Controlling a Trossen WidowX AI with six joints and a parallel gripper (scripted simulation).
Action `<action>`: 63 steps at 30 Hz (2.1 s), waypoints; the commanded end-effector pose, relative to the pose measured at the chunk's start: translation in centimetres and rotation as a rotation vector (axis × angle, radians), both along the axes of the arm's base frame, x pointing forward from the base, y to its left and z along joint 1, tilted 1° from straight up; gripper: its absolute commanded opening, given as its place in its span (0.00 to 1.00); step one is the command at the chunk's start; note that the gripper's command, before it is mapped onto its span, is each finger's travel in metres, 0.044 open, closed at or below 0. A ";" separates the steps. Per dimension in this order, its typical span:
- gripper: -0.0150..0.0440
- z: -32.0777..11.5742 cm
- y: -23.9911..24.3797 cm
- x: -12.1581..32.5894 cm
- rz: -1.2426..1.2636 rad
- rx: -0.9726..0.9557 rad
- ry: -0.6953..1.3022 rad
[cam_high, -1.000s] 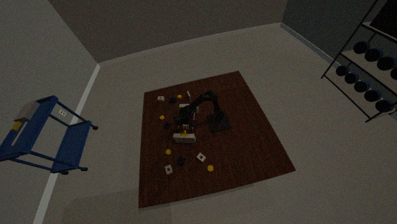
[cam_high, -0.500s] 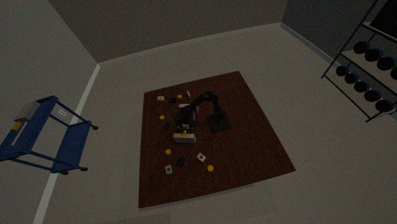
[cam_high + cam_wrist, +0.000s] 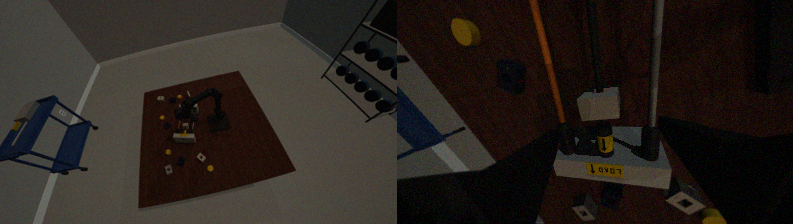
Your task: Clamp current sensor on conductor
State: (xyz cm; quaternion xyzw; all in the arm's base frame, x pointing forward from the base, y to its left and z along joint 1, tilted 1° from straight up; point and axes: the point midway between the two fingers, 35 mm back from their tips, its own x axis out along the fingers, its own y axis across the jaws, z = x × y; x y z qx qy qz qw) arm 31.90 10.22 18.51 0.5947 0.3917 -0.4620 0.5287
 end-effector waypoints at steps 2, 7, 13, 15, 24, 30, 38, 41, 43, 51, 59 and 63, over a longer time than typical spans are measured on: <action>1.00 0.2 0.0 -0.1 -0.004 -0.002 0.000; 1.00 0.2 0.0 -0.1 -0.004 -0.002 0.000; 1.00 0.2 0.0 -0.1 -0.004 -0.002 0.000; 1.00 0.2 0.0 -0.1 -0.004 -0.002 0.000; 1.00 0.2 0.0 -0.1 -0.004 -0.002 0.000; 1.00 0.2 0.0 -0.1 -0.004 -0.002 0.000; 1.00 -0.3 0.4 -0.3 0.034 -0.049 0.009; 1.00 -1.7 1.8 -1.5 0.195 -0.265 0.033; 1.00 -2.4 2.9 -2.3 0.319 -0.423 0.038; 1.00 -2.4 7.9 -5.1 0.796 -1.019 -0.040; 1.00 -2.7 8.0 -5.2 0.777 -0.977 -0.034; 1.00 -2.7 8.0 -5.2 0.777 -0.977 -0.034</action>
